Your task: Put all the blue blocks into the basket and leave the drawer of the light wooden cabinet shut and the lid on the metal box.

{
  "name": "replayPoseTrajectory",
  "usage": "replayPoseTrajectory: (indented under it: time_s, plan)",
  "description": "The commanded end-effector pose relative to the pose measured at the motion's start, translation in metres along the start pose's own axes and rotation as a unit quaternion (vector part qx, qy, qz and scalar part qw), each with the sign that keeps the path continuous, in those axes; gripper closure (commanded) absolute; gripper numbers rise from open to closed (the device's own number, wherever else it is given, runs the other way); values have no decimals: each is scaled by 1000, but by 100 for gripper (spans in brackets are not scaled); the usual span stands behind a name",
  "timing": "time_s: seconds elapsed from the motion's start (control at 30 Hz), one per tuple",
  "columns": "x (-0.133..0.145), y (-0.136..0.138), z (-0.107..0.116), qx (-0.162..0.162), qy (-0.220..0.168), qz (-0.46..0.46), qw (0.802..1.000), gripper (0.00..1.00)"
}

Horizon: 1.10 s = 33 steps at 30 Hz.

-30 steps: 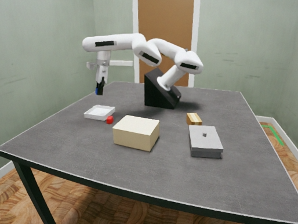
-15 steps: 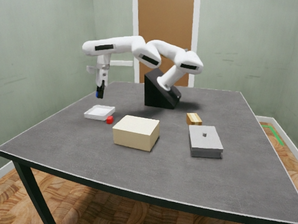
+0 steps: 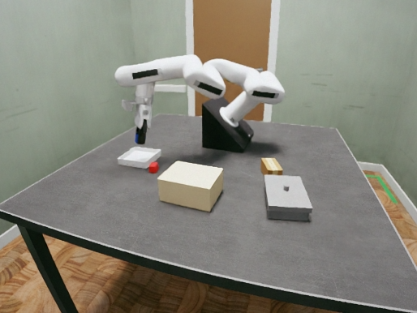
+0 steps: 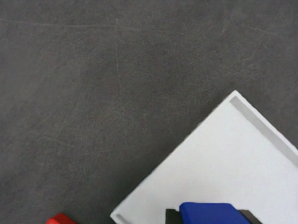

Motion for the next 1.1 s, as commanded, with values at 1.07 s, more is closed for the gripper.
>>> replayPoseTrajectory:
  time_s: [1.07]
  plan:
    - [-8, 0, -72, -11, -96, 1, 995, 100]
Point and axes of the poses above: the point where the finger pads meet when closed, its own z axis back along the fingers, its own y axis across the jaws, x = y × z, the point moved 10 cm from there along z, back along the fingers, and after that the axes turned 2 degrees about -z, right-handed, at the moved point
